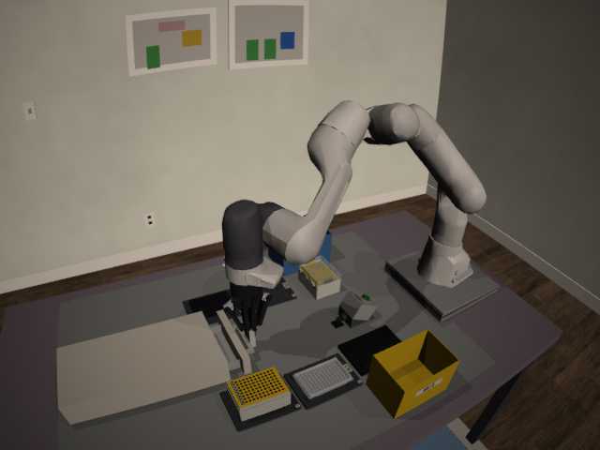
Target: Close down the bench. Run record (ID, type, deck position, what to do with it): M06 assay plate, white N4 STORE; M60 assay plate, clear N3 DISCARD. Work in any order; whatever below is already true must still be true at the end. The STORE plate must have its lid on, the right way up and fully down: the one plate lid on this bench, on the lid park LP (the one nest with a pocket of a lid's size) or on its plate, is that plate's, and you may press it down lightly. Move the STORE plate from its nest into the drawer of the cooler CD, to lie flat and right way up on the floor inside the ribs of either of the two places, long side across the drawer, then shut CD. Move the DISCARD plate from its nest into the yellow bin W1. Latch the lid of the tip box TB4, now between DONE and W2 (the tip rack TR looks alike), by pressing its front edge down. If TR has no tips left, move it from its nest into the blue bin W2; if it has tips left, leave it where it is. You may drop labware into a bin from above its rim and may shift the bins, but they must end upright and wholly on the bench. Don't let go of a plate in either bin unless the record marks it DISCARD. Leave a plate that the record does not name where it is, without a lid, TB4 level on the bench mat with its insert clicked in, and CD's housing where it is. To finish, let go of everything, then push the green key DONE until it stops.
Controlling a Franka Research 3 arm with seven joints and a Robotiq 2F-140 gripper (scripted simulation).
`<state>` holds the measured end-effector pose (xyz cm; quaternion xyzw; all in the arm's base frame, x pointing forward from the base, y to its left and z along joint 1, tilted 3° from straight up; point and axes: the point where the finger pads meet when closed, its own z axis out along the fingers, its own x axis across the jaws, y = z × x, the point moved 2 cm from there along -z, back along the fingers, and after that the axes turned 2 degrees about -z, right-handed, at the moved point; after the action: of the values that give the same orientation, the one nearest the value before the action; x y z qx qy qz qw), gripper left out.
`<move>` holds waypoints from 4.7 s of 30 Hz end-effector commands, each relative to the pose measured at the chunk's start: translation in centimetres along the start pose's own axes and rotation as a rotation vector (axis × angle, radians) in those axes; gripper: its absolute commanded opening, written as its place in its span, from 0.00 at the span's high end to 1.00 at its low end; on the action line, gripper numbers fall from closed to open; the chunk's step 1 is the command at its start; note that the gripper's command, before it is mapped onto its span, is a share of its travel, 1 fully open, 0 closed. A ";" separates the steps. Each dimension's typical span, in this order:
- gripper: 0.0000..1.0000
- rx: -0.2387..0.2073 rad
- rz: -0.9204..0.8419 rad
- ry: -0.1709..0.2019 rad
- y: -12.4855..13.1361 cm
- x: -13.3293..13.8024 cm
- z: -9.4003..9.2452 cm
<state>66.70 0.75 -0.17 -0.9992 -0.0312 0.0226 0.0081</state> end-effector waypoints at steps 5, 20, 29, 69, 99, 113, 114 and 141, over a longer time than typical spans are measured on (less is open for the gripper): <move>1.00 -0.003 -0.011 -0.001 0.1 1.0 0.1; 1.00 -0.003 -0.011 -0.001 0.2 2.4 0.1; 1.00 -0.003 -0.011 -0.001 0.2 3.4 0.1; 1.00 -0.003 -0.011 -0.001 0.2 4.3 0.1; 1.00 -0.003 -0.011 -0.001 0.2 2.6 0.1; 1.00 -0.003 -0.011 -0.001 0.1 1.0 0.1; 1.00 -0.003 -0.011 -0.001 0.1 0.8 0.1; 1.00 -0.003 -0.011 -0.001 0.1 -1.6 0.1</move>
<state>64.99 0.54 -0.27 -0.9988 -0.0422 0.0253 0.0052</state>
